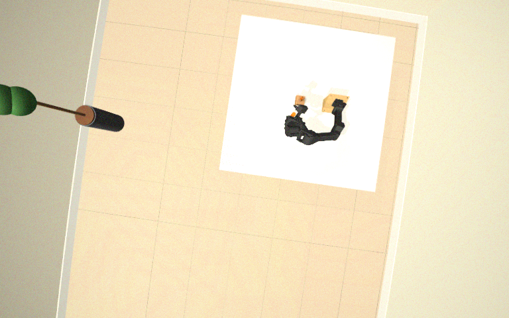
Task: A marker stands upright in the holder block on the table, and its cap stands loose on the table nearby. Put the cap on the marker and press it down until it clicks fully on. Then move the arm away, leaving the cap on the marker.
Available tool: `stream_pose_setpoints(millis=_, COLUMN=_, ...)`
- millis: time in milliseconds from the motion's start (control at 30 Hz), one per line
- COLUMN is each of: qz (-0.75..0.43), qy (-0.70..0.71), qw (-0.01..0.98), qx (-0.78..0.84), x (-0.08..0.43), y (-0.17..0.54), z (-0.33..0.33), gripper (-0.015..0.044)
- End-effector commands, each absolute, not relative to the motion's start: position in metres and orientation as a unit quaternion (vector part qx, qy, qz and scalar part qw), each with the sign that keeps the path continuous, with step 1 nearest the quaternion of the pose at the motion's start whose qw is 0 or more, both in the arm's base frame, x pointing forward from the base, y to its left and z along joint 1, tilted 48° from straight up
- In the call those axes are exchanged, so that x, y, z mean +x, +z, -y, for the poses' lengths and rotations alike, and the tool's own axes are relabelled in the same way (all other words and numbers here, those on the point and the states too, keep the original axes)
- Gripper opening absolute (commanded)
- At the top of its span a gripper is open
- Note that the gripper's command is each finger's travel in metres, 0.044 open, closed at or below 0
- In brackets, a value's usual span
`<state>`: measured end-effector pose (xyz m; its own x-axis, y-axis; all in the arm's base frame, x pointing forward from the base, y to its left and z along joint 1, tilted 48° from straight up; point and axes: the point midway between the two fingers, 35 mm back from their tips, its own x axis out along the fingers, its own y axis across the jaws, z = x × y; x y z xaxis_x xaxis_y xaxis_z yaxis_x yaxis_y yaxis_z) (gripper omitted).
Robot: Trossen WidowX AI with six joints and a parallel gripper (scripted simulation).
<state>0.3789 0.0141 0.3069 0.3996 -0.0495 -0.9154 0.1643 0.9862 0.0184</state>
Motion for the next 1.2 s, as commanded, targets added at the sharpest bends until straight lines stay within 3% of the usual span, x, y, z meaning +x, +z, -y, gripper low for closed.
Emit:
stream_pose_setpoints(millis=0, qz=-0.548, qy=-0.06, qw=0.833, qx=0.053, x=0.379, y=0.305, z=-0.015, gripper=0.0374)
stream_pose_setpoints(millis=167, qz=-0.628, qy=0.054, qw=0.772, qx=0.081, x=0.371, y=0.245, z=-0.031, gripper=0.0249)
stream_pose_setpoints(millis=533, qz=-0.669, qy=0.3, qw=0.628, qx=0.262, x=0.321, y=0.152, z=-0.065, gripper=0.0249)
stream_pose_setpoints(millis=1167, qz=-0.667, qy=0.304, qw=0.626, qx=0.266, x=0.312, y=0.117, z=-0.1, gripper=0.0249)
